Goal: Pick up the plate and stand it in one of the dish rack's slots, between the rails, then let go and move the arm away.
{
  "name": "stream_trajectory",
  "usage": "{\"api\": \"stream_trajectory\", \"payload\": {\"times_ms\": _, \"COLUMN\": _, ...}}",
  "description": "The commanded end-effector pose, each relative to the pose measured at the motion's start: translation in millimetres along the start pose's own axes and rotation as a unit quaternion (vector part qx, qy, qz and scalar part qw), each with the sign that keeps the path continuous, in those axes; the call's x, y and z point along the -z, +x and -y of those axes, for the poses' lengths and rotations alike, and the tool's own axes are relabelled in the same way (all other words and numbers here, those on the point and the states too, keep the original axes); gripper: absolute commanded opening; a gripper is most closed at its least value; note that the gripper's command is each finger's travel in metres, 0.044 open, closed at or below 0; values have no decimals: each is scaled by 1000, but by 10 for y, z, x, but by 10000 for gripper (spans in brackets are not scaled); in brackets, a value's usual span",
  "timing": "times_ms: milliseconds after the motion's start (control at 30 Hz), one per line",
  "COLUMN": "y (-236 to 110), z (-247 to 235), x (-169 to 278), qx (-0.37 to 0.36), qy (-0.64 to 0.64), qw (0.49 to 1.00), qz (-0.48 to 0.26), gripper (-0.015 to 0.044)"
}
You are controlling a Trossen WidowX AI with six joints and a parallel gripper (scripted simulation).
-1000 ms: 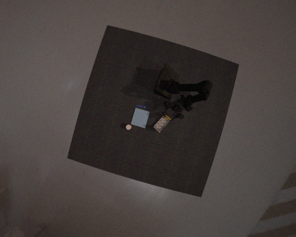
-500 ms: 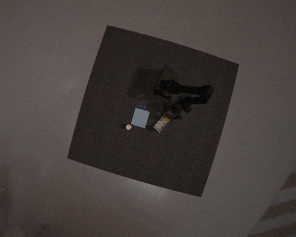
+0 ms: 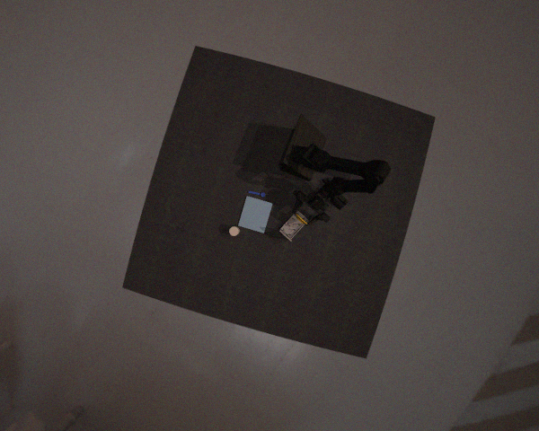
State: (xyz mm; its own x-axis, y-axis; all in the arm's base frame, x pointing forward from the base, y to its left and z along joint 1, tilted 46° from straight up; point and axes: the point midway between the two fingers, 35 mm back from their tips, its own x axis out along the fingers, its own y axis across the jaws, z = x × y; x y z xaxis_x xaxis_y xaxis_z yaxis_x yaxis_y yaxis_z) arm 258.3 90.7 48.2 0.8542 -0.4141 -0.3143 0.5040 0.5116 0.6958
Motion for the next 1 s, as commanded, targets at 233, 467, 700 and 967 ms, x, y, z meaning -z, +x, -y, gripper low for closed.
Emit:
{"api": "stream_trajectory", "payload": {"times_ms": 233, "y": 101, "z": 16, "x": 37, "qx": 0, "qy": 1, "qw": 1000, "qz": 0, "gripper": 0}}
{"api": "stream_trajectory", "payload": {"times_ms": 467, "y": 110, "z": 21, "x": 153, "qx": -1, "qy": 1, "qw": 1000, "qz": -3, "gripper": 0}}
{"api": "stream_trajectory", "payload": {"times_ms": 700, "y": 109, "z": 21, "x": 143, "qx": 0, "qy": 0, "qw": 1000, "qz": -3, "gripper": 0}}
{"api": "stream_trajectory", "payload": {"times_ms": 967, "y": 109, "z": 19, "x": 147, "qx": -1, "qy": 3, "qw": 1000, "qz": -3, "gripper": 131}}
